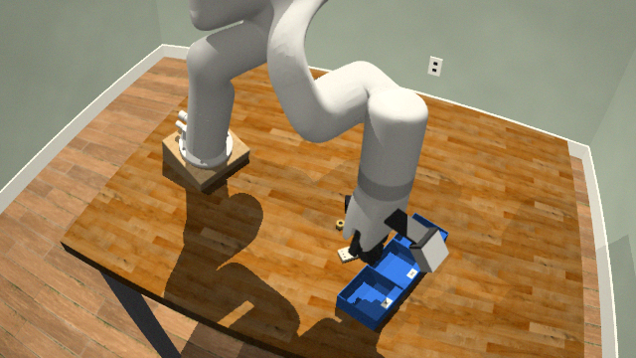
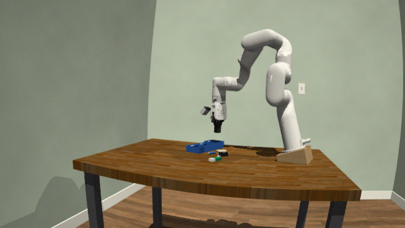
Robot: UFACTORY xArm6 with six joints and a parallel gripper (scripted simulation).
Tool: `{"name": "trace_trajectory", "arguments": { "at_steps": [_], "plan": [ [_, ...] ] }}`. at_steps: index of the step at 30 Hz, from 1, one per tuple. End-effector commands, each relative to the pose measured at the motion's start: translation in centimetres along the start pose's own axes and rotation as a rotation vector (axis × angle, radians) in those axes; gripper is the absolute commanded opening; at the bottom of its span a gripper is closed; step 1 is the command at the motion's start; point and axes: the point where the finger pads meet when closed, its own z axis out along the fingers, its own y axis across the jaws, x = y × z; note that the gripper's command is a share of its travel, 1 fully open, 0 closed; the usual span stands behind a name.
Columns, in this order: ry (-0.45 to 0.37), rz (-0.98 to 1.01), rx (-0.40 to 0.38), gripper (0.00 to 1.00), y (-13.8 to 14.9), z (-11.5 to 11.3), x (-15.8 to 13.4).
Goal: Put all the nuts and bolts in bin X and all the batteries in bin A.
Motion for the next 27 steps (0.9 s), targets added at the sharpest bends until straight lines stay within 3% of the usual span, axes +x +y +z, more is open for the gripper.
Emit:
{"name": "trace_trajectory", "arguments": {
  "at_steps": [1,15,27],
  "plan": [
    [0.0,-0.004,0.011,0.07,2.3,2.4,3.1],
    [0.0,-0.004,0.011,0.07,2.3,2.6,3.1],
    [0.0,-0.004,0.011,0.07,2.3,5.8,3.1]
  ]
}}
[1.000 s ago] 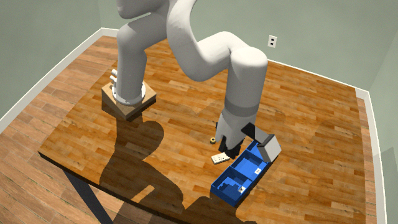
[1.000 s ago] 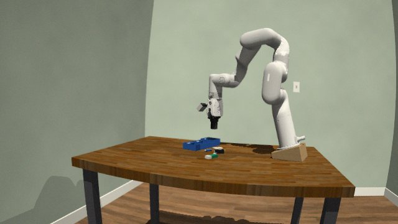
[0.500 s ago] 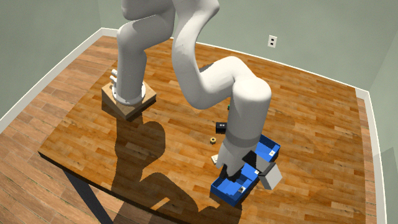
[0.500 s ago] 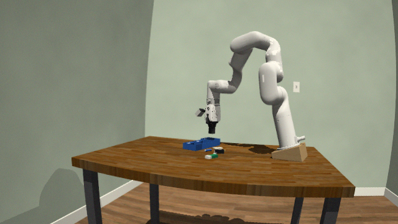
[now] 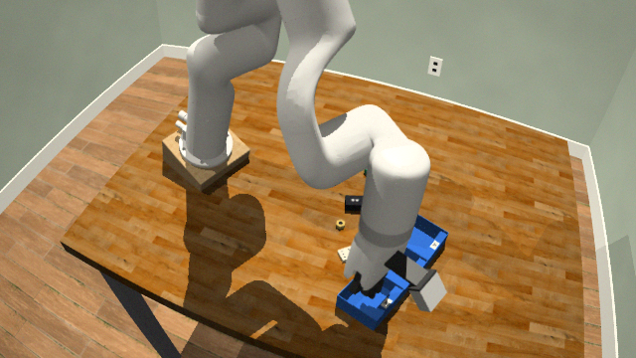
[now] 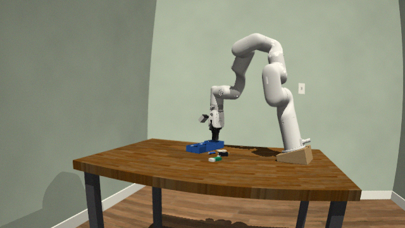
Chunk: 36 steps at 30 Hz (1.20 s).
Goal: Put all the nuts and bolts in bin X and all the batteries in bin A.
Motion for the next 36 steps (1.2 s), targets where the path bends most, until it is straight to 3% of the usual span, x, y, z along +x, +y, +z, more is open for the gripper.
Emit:
{"name": "trace_trajectory", "arguments": {
  "at_steps": [1,9,36],
  "plan": [
    [0.005,0.0,0.0,0.07,0.0,1.4,0.2],
    [0.005,0.0,0.0,0.07,0.0,2.9,0.2],
    [0.005,0.0,0.0,0.07,0.0,2.9,0.2]
  ]
}}
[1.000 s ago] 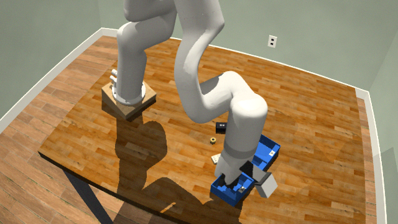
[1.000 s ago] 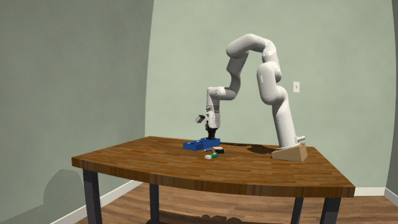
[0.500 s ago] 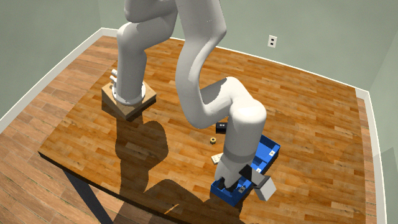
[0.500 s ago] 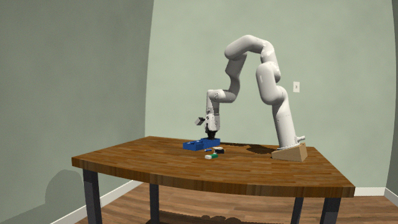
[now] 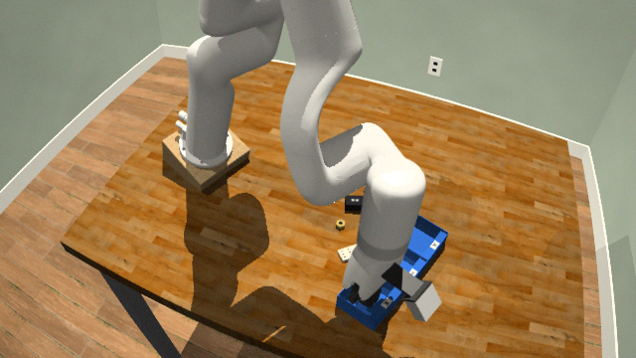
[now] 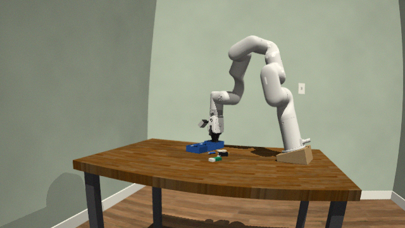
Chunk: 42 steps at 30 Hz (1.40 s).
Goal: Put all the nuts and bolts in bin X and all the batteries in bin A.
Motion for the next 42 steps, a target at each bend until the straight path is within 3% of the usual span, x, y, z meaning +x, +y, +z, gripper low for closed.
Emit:
{"name": "trace_trajectory", "arguments": {
  "at_steps": [1,24,42],
  "plan": [
    [0.004,0.0,0.0,0.07,0.0,-0.1,0.2],
    [0.004,0.0,0.0,0.07,0.0,-0.1,0.2],
    [0.004,0.0,0.0,0.07,0.0,-2.3,0.1]
  ]
}}
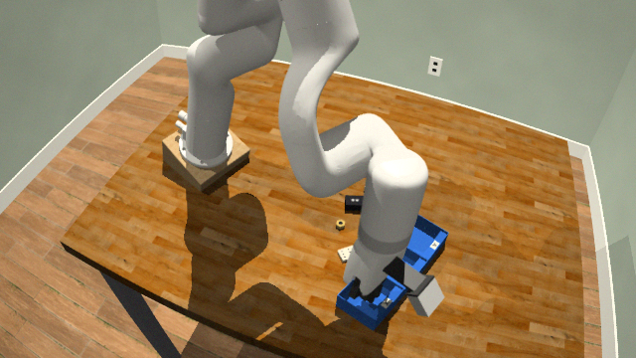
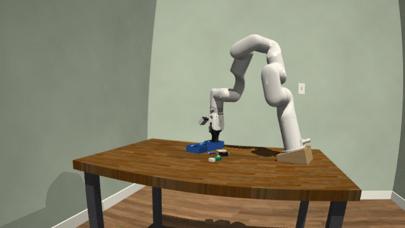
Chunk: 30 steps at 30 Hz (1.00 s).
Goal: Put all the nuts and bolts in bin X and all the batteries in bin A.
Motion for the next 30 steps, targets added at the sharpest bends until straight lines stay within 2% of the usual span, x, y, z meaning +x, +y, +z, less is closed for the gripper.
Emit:
{"name": "trace_trajectory", "arguments": {
  "at_steps": [1,7,15,21,27,30],
  "plan": [
    [0.004,0.0,0.0,0.07,0.0,-0.8,0.2],
    [0.004,0.0,0.0,0.07,0.0,-1.6,0.2],
    [0.004,0.0,0.0,0.07,0.0,-3.8,0.2],
    [0.004,0.0,0.0,0.07,0.0,-3.8,0.2],
    [0.004,0.0,0.0,0.07,-3.0,-3.8,0.1],
    [0.004,0.0,0.0,0.07,-3.5,-3.8,0.1]
  ]
}}
